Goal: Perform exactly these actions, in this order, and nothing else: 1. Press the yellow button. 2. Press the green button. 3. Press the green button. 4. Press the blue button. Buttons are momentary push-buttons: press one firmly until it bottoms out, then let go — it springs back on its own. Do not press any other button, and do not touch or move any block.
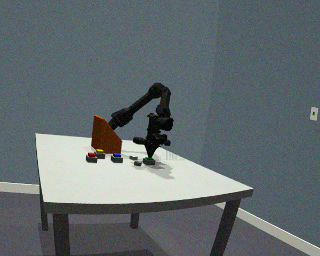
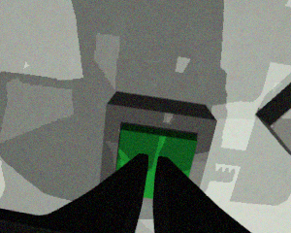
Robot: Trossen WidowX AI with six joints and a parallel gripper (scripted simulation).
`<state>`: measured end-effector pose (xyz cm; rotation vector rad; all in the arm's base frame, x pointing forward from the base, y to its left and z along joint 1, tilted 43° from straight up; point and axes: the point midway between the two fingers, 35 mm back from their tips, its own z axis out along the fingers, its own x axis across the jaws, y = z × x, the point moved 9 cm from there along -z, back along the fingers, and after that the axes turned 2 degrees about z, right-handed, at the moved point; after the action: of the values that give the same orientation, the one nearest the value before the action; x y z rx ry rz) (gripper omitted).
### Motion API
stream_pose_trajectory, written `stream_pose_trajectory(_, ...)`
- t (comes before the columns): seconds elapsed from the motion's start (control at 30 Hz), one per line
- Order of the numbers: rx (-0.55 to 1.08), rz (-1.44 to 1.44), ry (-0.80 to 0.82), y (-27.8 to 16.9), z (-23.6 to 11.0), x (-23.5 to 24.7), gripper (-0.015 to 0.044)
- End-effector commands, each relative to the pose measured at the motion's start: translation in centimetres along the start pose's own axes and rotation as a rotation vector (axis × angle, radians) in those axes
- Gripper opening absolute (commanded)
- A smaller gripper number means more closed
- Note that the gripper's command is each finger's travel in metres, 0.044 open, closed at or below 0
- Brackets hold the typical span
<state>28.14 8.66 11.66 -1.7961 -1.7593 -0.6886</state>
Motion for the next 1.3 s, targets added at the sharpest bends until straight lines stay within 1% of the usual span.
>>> stream_pose_trajectory(0.0,0.005,0.007,-0.003,-0.1,0.1,-0.1,0.0020)
stream_pose_trajectory(0.27,0.005,0.007,-0.003,-0.1,0.1,-0.1,0.0020)
stream_pose_trajectory(0.33,0.002,0.003,-0.002,0.0,-1.0,0.0,0.0020)
stream_pose_trajectory(0.4,0.004,0.007,-0.004,-0.1,-2.9,0.0,0.0020)
stream_pose_trajectory(0.43,0.005,0.007,-0.005,-0.1,-3.2,0.0,0.0020)
stream_pose_trajectory(0.6,0.005,0.007,-0.005,-0.1,-3.1,0.0,0.0020)
stream_pose_trajectory(1.27,0.005,0.007,-0.003,-0.1,0.0,-0.1,0.0020)
